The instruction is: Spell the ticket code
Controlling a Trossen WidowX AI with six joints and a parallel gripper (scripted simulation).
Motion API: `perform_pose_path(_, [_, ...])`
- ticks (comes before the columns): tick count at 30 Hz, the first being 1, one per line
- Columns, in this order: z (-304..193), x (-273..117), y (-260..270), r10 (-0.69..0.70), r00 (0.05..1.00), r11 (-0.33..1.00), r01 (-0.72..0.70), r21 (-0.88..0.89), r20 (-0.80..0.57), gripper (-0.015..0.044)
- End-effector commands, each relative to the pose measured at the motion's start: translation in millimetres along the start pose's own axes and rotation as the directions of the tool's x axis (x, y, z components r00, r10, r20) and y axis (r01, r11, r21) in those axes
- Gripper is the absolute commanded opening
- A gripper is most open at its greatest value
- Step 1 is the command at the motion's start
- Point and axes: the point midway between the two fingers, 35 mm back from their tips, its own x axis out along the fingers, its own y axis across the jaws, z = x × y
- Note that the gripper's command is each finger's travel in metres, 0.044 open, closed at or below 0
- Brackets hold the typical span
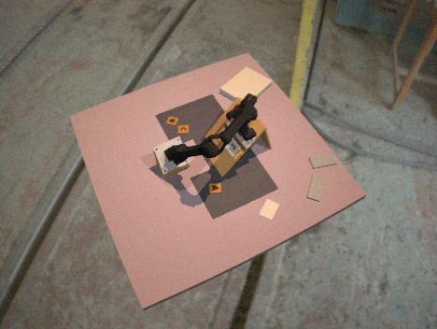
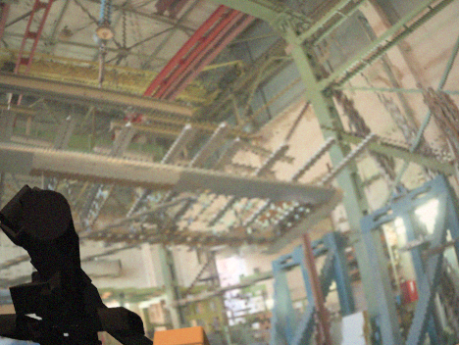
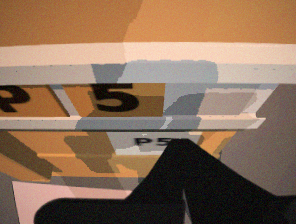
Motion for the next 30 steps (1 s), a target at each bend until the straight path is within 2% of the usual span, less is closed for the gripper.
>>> perform_pose_path(1, [1.2, 2.1, 0.9, 0.002, 1.0, 1.0, -0.002, 0.005, -0.006, 0.0])
perform_pose_path(30, [10.3, 13.2, -1.4, 0.002, 1.0, 1.0, -0.002, 0.006, -0.006, 0.0])
